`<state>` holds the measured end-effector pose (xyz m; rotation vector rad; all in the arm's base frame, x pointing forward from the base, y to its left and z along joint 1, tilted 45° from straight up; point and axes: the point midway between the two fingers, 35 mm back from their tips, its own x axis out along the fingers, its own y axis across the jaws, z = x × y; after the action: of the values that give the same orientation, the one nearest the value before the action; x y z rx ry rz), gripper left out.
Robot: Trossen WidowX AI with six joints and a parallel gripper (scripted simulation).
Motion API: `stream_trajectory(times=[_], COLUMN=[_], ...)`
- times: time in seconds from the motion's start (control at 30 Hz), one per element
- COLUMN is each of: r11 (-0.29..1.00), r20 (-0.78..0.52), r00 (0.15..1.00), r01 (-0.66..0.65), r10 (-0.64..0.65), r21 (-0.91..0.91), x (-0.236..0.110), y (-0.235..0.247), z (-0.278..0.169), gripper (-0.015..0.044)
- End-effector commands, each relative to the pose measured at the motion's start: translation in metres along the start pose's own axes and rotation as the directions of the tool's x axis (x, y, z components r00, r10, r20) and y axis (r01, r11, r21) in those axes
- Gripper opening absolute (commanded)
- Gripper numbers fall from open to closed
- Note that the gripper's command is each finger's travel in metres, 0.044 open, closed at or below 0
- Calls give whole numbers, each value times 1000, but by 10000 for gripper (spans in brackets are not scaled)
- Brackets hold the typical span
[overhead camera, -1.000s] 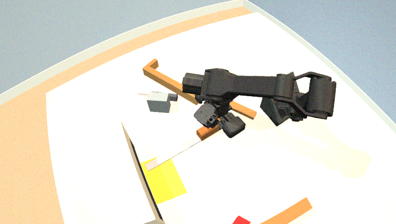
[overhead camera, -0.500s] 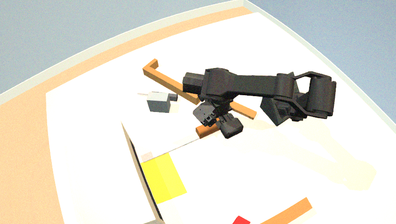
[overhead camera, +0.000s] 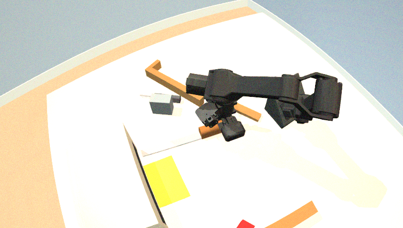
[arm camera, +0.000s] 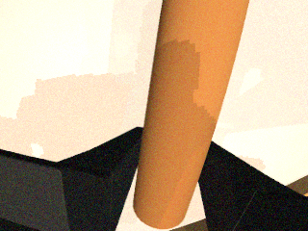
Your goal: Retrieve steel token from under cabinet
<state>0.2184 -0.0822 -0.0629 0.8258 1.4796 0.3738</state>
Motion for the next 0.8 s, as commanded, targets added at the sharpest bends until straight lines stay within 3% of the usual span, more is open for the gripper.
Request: stream_trajectory(times=[0.0,0.77], r11=[1000,977], r20=[2,2], r00=[1000,1000], r01=[1,0], r10=[-1,-1], r21=[29,212], x=[-1,-1], y=[0,-1], z=[0,0], gripper=[0,0])
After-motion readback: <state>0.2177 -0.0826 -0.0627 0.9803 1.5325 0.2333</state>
